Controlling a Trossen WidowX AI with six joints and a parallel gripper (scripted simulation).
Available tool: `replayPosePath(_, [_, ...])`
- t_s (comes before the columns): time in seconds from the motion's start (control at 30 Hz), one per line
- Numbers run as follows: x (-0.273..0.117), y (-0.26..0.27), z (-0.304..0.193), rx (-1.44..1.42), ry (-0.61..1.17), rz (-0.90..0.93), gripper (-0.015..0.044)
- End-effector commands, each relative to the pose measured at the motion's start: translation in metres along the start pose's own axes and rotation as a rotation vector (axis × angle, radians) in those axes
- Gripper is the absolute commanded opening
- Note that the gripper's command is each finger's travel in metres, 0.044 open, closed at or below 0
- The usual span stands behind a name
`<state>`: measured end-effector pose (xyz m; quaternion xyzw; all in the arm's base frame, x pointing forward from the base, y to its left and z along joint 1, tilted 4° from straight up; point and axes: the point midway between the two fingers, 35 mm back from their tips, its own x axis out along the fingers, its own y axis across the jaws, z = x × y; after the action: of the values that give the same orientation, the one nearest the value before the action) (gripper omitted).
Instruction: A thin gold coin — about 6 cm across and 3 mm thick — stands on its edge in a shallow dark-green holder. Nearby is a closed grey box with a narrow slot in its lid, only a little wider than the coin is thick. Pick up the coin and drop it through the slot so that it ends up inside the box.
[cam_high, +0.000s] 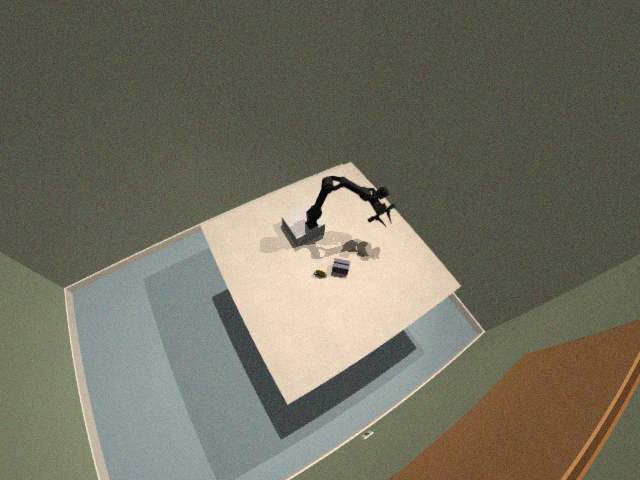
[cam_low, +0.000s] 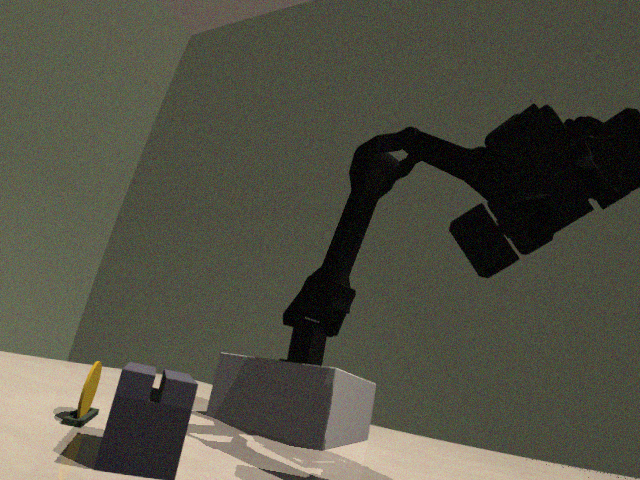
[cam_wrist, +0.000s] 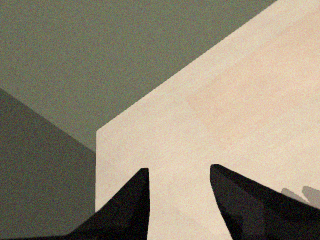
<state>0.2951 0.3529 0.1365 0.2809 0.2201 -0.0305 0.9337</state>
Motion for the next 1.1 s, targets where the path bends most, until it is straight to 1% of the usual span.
replayPosePath(0.0, [0.044,-0.046,0.035,-0.262,0.055,-0.15,0.0161])
replayPosePath(0.13, [0.071,-0.088,0.061,-0.457,0.138,-0.257,0.0161])
replayPosePath(0.27, [0.088,-0.131,0.086,-0.618,0.242,-0.343,0.0161])
replayPosePath(0.4, [0.098,-0.177,0.11,-0.757,0.367,-0.41,0.0161])
replayPosePath(0.57, [0.1,-0.236,0.136,-0.906,0.557,-0.452,0.0161])
replayPosePath(0.8, [0.084,-0.314,0.161,-1.065,0.858,-0.398,0.0161])
replayPosePath(1.07, [0.047,-0.388,0.18,-1.147,1.128,-0.209,0.0161])
